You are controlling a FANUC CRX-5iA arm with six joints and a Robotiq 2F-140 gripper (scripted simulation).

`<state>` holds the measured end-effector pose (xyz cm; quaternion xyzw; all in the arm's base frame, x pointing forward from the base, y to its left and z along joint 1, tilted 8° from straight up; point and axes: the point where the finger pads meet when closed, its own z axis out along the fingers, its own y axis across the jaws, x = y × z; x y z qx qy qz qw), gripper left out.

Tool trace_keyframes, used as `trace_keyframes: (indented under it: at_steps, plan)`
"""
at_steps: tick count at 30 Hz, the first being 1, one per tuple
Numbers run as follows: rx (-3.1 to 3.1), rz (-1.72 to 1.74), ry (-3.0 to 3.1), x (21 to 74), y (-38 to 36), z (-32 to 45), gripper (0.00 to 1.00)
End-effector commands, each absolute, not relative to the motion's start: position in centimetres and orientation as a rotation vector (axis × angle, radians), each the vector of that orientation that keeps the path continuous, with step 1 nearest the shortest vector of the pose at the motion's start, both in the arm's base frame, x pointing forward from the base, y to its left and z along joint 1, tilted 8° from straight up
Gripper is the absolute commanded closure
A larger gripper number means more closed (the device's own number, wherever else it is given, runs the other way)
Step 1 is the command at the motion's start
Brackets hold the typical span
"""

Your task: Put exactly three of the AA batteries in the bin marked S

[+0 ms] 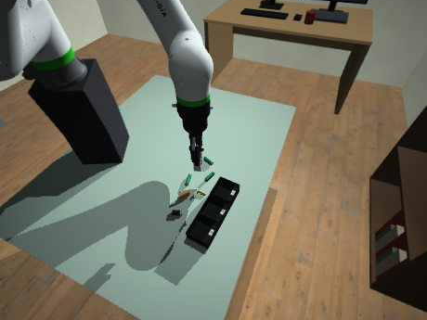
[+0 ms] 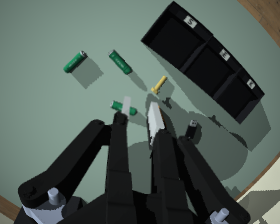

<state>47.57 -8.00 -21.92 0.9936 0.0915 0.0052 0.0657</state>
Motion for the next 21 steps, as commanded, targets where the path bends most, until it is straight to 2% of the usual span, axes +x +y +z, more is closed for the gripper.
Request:
trace_keyframes:
  at_steps: [1, 7, 21]
  plan:
    - [2.983, 0.026, 0.394, 46.4, -7.9, -23.0, 0.83]
    - [2.899, -0.008, 0.815, 42.6, -7.5, -26.1, 0.83]
    - [2.588, -0.064, 1.552, 42.4, -7.5, -26.2, 0.83]
